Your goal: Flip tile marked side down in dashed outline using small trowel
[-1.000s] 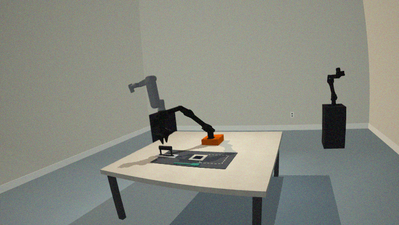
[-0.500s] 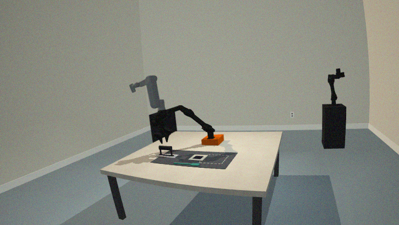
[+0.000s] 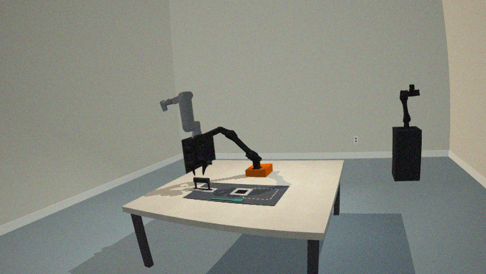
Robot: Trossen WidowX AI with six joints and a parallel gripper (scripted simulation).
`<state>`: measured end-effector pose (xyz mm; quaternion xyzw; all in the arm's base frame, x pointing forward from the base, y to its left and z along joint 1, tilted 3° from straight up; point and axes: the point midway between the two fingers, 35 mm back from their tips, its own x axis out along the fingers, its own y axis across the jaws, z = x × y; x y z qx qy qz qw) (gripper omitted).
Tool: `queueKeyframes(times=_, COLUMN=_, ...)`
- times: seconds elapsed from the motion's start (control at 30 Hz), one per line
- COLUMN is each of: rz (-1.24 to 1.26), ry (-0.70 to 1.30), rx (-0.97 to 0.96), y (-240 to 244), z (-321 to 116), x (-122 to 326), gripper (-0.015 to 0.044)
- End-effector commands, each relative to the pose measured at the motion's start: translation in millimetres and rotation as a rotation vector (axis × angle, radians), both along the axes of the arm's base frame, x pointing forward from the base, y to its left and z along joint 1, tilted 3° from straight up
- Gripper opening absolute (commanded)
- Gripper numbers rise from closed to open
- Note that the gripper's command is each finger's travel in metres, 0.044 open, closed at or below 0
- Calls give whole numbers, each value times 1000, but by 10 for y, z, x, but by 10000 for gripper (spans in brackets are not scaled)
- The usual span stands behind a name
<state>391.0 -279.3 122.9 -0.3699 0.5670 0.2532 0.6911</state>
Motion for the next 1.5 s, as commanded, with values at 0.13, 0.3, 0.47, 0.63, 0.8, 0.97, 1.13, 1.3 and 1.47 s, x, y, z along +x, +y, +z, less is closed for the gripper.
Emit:
queueKeyframes(times=0.13, rz=-256, ry=-102, rx=76, y=-46, z=-32, x=2, gripper=300)
queueKeyframes(times=0.3, rz=-402, ry=-159, rx=126, y=-69, z=-47, x=-4, gripper=300)
queueKeyframes(times=0.47, rz=-546, ry=-213, rx=185, y=-84, z=-71, x=-16, gripper=300)
queueKeyframes(times=0.63, rz=-696, ry=-262, rx=251, y=-100, z=-100, x=-45, gripper=300)
queueKeyframes(times=0.8, rz=-842, ry=-309, rx=322, y=-111, z=-126, x=-76, gripper=300)
queueKeyframes(times=0.97, rz=-988, ry=-357, rx=395, y=-117, z=-142, x=-102, gripper=300)
queueKeyframes(times=1.13, rz=-1131, ry=-400, rx=477, y=-113, z=-160, x=-134, gripper=300)
queueKeyframes(times=1.3, rz=-1270, ry=-430, rx=576, y=-80, z=-188, x=-168, gripper=300)
queueKeyframes(times=1.47, rz=-1405, ry=-455, rx=680, y=-44, z=-219, x=-207, gripper=300)
